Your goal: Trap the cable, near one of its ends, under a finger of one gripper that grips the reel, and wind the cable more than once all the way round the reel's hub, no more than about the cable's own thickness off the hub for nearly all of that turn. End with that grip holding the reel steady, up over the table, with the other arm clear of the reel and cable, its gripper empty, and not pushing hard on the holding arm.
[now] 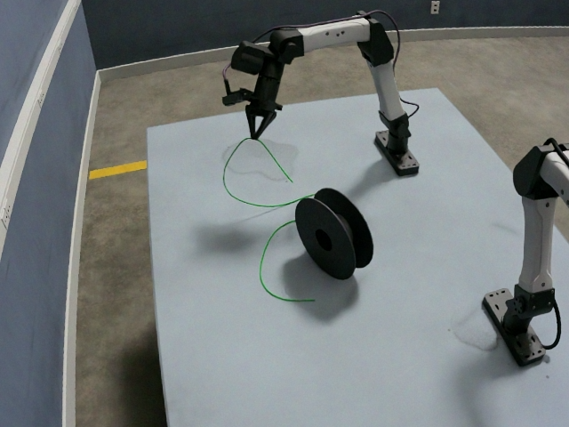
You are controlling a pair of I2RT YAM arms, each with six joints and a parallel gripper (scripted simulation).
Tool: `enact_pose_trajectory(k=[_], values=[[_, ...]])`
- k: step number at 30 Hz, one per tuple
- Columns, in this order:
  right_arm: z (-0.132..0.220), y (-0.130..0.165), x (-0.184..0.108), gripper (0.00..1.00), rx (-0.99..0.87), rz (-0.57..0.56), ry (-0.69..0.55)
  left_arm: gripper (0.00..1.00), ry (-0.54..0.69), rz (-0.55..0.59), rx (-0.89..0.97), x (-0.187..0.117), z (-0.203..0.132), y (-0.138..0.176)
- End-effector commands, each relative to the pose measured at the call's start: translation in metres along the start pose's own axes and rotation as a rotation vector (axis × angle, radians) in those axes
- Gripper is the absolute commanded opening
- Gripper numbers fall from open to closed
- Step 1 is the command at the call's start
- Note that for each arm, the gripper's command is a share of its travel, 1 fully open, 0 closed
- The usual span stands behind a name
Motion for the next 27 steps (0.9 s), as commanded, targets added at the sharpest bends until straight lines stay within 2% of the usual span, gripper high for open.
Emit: enact_pose_trajectory(k=[1, 7, 16, 21, 23, 27], values=[[0.009, -0.004, -0.002, 0.0, -0.026, -0.02, -0.029, 0.75, 0.072, 0.0, 0.024, 0.004, -0.015, -0.007], [0.009, -0.004, -0.002, 0.0, -0.026, -0.02, -0.029, 0.75, 0.156, 0.01, 0.038, 0.006, -0.036, -0.007], [0.009, -0.004, -0.002, 0.0, -0.026, -0.02, -0.029, 0.75, 0.438, 0.044, 0.102, 0.002, -0.105, -0.001], [0.009, -0.004, -0.002, 0.0, -0.026, -0.02, -0.029, 0.75, 0.633, 0.058, 0.149, -0.01, -0.153, 0.003], [0.009, -0.004, -0.002, 0.0, -0.026, -0.02, -0.029, 0.75, 0.633, 0.058, 0.149, -0.01, -0.153, 0.003], [0.009, -0.004, -0.002, 0.0, -0.026, -0.02, -0.029, 0.75, 0.805, 0.066, 0.193, -0.027, -0.194, 0.007]])
Point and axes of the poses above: on each arm, the point where the finger pads meet when closed, its own x axis out along the fingers, its own z axis across the jaws, y = z × x, the point moved 9 cm from there along -x, back along the fingers, and after that the axes turned 5 degrees about x, right-handed, at the moved point
